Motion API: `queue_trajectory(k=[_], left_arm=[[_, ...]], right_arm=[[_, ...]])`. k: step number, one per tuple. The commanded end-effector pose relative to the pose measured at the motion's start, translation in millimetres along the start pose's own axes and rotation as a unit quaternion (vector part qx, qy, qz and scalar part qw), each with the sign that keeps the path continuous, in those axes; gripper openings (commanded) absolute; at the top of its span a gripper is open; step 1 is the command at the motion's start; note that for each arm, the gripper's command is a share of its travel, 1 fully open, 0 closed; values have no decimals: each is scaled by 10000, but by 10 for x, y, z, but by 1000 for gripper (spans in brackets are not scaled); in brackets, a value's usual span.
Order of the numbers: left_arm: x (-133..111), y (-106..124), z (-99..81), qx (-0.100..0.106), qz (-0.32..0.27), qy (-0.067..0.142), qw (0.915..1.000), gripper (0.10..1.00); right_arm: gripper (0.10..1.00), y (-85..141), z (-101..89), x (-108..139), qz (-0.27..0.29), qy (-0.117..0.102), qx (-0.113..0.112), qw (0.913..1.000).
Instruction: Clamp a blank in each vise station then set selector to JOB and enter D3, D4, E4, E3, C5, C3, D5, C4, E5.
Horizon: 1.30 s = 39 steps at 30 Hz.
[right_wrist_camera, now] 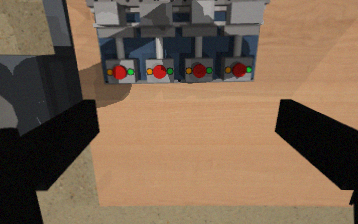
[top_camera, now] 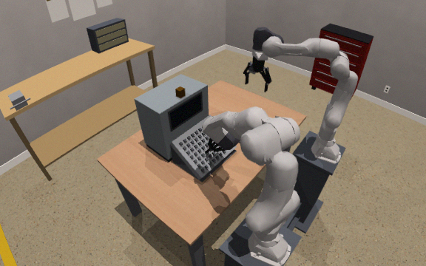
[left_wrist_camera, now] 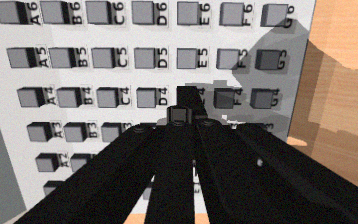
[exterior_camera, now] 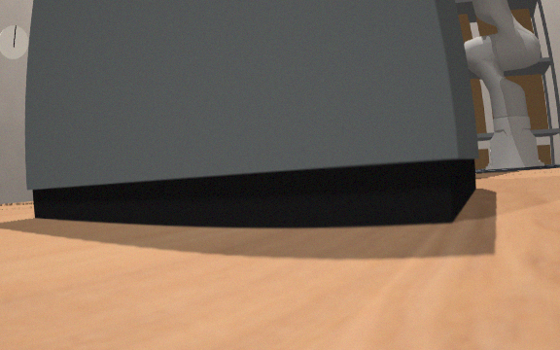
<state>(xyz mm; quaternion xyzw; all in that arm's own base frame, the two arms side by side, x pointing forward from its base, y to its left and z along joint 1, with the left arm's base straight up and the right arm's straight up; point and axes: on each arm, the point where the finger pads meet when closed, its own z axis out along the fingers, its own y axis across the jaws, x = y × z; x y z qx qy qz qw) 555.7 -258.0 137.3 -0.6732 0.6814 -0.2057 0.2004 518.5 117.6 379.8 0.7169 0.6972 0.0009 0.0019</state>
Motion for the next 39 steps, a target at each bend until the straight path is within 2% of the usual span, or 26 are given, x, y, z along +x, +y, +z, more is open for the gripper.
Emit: queue_trajectory(k=[1, 31, 36, 39], left_arm=[[1, -3, 40, 6, 52, 11, 10000, 99], [1, -3, 98, 6, 52, 11, 10000, 99], [0, -3, -16, 6, 52, 11, 10000, 99], [28, -30, -21, 6, 52, 11, 10000, 99]], right_arm=[[1000, 0, -1, 0, 1, 0, -1, 10000], [1000, 0, -1, 0, 1, 0, -1, 10000], [1000, 0, -1, 0, 1, 0, -1, 10000], [1000, 0, -1, 0, 1, 0, -1, 10000]])
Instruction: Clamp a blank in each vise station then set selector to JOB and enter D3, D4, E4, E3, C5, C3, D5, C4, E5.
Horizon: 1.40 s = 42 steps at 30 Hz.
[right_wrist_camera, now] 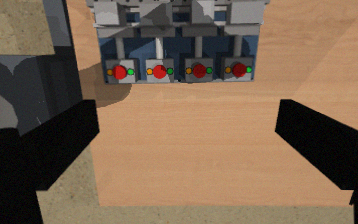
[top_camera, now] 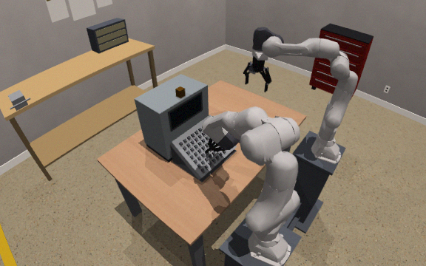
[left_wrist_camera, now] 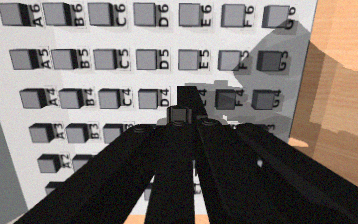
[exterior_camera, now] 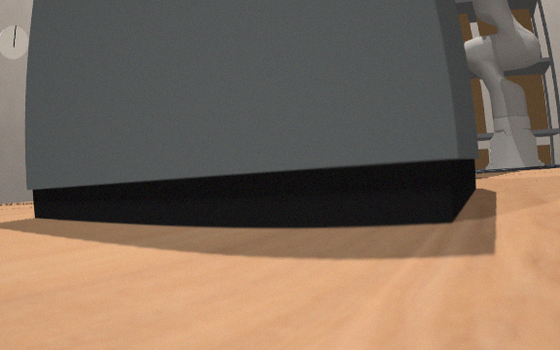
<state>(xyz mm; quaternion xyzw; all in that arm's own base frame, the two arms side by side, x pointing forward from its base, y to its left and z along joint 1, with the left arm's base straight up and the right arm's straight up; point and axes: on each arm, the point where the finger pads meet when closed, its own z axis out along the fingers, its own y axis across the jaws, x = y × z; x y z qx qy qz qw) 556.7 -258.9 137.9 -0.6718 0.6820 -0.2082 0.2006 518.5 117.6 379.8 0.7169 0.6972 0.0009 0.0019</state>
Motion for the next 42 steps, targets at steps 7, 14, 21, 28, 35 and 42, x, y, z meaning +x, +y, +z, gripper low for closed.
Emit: queue_trajectory(k=[7, 14, 21, 28, 35, 42], left_arm=[[547, -537, -18, -14, 43, -9, 10000, 99], [677, -665, -17, -14, 43, -9, 10000, 99], [677, -665, -17, -14, 43, -9, 10000, 99], [677, -665, -17, -14, 43, -9, 10000, 99], [677, -665, 6, -14, 43, -9, 10000, 99], [677, -665, 69, -14, 43, -9, 10000, 99]], right_arm=[[1000, 0, -1, 0, 1, 0, -1, 10000], [1000, 0, -1, 0, 1, 0, -1, 10000], [1000, 0, -1, 0, 1, 0, -1, 10000], [1000, 0, -1, 0, 1, 0, -1, 10000], [1000, 0, -1, 0, 1, 0, -1, 10000], [1000, 0, -1, 0, 1, 0, -1, 10000]])
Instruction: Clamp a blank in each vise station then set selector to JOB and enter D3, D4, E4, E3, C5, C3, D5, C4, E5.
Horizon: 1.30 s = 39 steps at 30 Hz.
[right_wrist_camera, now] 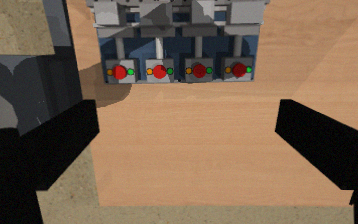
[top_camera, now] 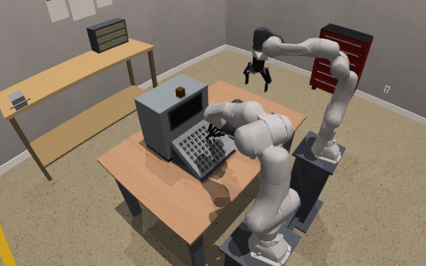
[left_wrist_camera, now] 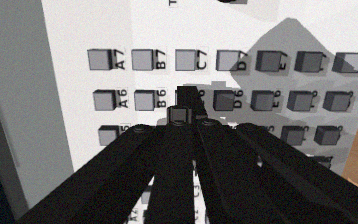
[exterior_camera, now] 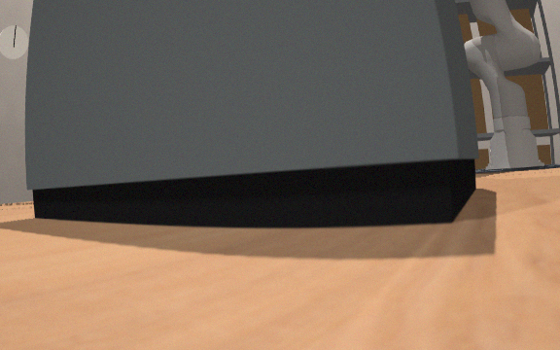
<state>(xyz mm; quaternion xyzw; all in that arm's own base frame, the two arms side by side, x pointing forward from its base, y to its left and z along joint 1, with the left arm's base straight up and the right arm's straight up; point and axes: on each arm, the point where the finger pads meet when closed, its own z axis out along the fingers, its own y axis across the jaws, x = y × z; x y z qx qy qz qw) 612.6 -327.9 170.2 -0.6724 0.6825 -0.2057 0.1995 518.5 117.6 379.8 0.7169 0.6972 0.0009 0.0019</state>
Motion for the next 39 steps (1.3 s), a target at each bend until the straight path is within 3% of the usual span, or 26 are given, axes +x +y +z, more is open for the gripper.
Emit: queue_trajectory(k=[1, 23, 30, 34, 39], left_arm=[[-6, -14, 28, 13, 40, 1, 10000, 99], [-6, -14, 53, 13, 40, 1, 10000, 99], [-13, -13, -68, 13, 40, 1, 10000, 99], [-138, -14, -68, 13, 40, 1, 10000, 99], [-677, -19, -68, 13, 40, 1, 10000, 99]], right_arm=[[1000, 0, -1, 0, 1, 0, -1, 10000], [1000, 0, -1, 0, 1, 0, -1, 10000], [1000, 0, -1, 0, 1, 0, -1, 10000], [1000, 0, -1, 0, 1, 0, -1, 10000], [1000, 0, -1, 0, 1, 0, -1, 10000]])
